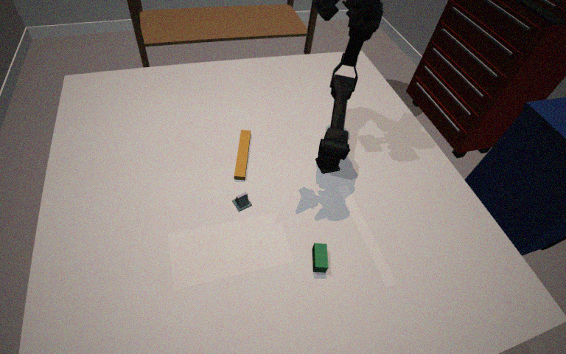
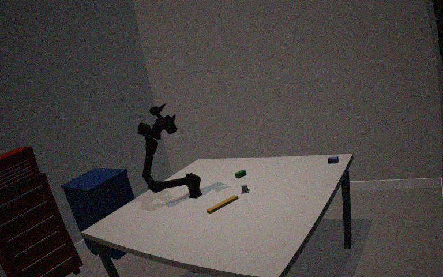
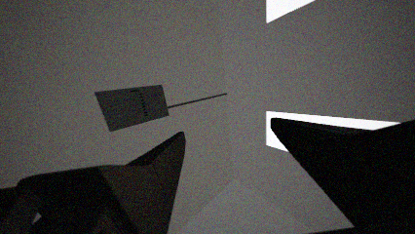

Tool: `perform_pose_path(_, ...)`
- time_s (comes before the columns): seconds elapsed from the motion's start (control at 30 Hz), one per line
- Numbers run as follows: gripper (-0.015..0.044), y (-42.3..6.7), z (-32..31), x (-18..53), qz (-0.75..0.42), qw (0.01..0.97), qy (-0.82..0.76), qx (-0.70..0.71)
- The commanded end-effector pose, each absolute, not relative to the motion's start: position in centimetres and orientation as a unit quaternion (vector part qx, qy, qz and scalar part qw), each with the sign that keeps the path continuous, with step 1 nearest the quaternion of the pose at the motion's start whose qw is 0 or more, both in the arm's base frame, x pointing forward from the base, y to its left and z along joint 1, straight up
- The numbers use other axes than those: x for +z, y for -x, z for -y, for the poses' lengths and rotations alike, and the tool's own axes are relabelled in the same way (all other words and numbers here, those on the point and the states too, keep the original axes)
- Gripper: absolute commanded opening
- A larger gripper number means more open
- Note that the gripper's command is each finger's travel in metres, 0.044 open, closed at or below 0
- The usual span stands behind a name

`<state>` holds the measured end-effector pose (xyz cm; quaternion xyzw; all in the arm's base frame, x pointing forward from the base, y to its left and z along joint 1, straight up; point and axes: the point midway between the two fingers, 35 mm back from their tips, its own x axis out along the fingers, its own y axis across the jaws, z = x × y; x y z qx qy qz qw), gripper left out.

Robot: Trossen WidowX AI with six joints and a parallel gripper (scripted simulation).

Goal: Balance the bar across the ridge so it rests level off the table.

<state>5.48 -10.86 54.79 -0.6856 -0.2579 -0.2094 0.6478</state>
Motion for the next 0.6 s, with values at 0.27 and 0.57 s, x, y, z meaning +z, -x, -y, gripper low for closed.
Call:
perform_pose_path(0.27,0.0315,-7.2,5.7,54.9,0.239,0.608,0.736,-0.179)
perform_pose_path(0.57,0.0315,-10.7,0.0,53.4,0.211,0.561,0.791,-0.123)
